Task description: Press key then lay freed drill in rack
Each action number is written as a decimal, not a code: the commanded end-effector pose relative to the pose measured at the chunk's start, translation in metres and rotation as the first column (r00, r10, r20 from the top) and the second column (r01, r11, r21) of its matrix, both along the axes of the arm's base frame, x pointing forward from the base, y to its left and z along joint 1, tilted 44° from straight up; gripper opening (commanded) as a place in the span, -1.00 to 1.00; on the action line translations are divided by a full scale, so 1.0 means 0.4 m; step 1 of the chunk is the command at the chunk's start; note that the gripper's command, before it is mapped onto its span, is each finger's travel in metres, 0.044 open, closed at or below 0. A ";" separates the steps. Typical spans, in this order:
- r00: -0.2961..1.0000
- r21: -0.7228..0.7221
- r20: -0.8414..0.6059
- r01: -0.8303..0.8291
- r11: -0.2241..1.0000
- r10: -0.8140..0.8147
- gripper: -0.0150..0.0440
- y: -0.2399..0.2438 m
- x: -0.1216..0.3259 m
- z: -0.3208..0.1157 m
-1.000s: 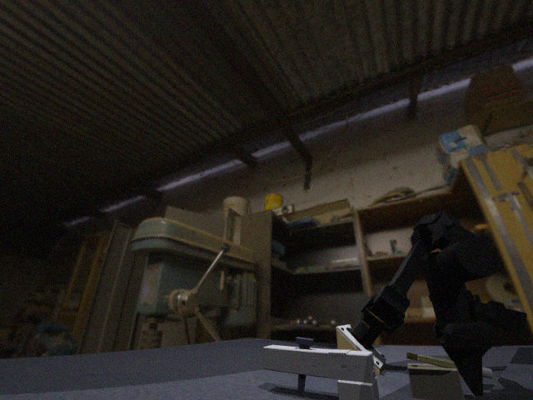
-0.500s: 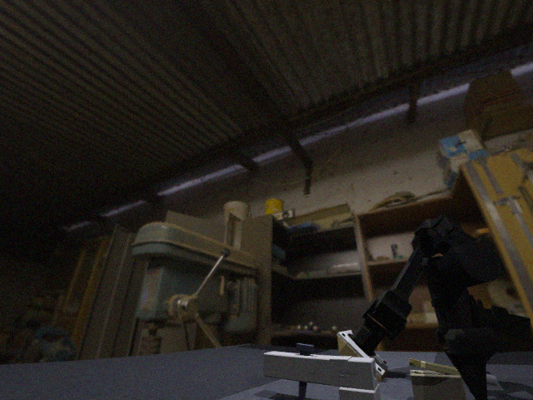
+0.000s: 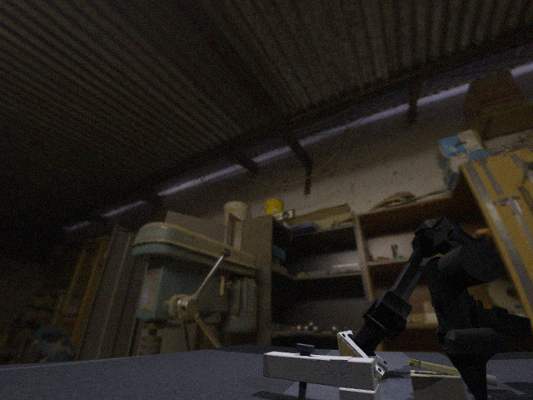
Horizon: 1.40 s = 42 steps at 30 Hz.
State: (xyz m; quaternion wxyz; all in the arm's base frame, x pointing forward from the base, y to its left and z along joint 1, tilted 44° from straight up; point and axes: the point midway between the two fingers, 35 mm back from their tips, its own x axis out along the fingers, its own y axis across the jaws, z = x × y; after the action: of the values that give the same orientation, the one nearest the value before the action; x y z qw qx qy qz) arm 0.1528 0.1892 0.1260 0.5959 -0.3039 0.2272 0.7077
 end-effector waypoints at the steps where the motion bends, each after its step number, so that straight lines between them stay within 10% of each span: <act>1: 1.000 -0.027 -0.002 0.005 1.000 -0.005 -0.49 -0.010 0.000 -0.017; 42: 1.000 0.000 0.000 0.000 1.000 0.000 -0.31 0.000 0.000 0.000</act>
State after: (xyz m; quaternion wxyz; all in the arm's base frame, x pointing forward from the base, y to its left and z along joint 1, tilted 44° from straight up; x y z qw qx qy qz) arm 0.1528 0.1892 0.1260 0.5960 -0.3035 0.2269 0.7080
